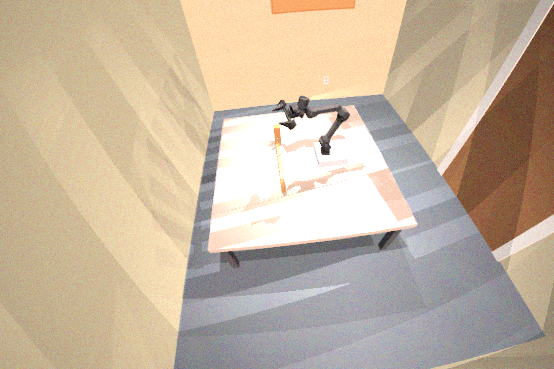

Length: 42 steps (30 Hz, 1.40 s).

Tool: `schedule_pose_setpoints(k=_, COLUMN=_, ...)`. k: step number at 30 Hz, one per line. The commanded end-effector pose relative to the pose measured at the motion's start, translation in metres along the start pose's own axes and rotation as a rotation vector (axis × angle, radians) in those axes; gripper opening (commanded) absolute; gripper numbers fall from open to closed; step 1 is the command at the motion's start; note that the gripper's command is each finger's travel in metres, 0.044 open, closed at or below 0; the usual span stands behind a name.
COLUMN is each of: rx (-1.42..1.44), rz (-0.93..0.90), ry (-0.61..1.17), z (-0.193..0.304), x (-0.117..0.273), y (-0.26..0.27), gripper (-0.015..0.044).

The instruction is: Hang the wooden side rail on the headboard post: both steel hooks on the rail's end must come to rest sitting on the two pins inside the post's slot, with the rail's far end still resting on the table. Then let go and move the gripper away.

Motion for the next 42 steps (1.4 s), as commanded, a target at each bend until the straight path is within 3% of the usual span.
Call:
schedule_pose_setpoints(k=1, rx=0.398, rz=-0.038, ry=0.274, z=0.058, x=0.004, y=0.0, gripper=0.044)
schedule_pose_setpoints(k=12, rx=0.922, rz=-0.296, ry=0.601, z=0.129, x=0.031, y=0.001, gripper=0.044)
schedule_pose_setpoints(k=23, rx=1.338, rz=-0.788, ry=0.791, z=0.191, x=0.078, y=0.008, gripper=0.044)
schedule_pose_setpoints(k=30, rx=1.555, rz=-1.221, ry=0.758, z=0.221, x=0.115, y=0.016, gripper=0.044)
schedule_pose_setpoints(k=37, rx=1.682, rz=-1.667, ry=0.56, z=0.241, x=0.152, y=0.026, gripper=0.044)
schedule_pose_setpoints(k=42, rx=1.696, rz=-1.748, ry=0.504, z=0.244, x=0.159, y=0.028, gripper=0.044)
Point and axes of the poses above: the point midway between the two fingers, 35 mm back from their tips, its own x axis back along the fingers, its own y axis across the jaws, z = x × y, the point moved 8 cm from there along x, back along the fingers, and after that the axes turned 8 degrees about x, right-handed, at the moved point
